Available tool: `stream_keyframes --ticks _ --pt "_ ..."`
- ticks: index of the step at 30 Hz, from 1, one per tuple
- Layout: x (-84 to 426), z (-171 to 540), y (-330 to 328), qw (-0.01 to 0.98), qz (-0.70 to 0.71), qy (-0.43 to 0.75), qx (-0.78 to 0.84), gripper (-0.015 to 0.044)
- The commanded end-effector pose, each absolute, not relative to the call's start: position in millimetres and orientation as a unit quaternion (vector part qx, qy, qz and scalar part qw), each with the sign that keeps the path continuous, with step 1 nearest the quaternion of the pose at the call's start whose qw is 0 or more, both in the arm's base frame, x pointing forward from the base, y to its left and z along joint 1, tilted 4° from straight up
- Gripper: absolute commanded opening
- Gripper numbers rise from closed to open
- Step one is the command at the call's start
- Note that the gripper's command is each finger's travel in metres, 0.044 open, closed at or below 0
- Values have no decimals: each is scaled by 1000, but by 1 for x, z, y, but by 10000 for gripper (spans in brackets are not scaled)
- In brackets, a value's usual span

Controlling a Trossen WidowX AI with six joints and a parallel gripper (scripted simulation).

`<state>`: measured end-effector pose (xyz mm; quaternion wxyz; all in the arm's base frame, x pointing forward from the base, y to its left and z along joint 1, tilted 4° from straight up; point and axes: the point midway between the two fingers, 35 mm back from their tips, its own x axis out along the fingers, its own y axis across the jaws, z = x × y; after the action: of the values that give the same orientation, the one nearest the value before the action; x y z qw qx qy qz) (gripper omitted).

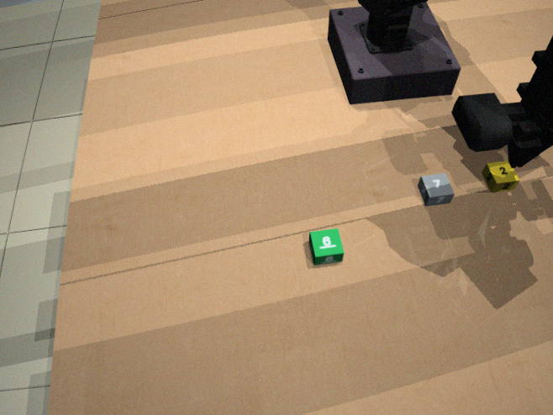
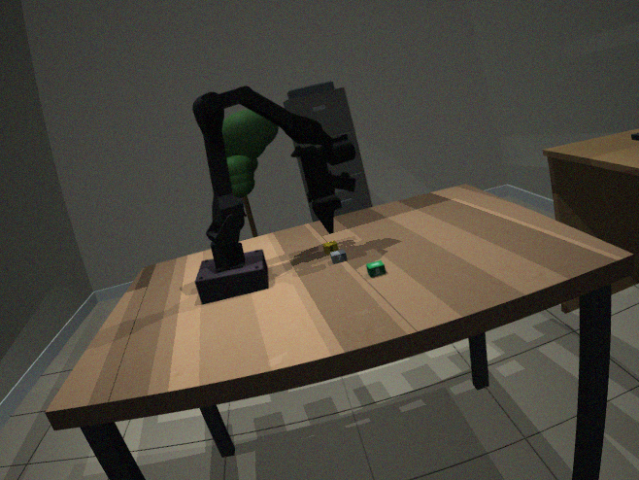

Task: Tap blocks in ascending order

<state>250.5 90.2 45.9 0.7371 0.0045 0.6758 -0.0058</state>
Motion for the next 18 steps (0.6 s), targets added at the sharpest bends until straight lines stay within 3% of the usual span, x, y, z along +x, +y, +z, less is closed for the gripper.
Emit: stream_keyframes --ticks 1,18 --pt "251 41 89 737 -6 676 1 20" --pt "253 16 89 737 -7 676 1 20"
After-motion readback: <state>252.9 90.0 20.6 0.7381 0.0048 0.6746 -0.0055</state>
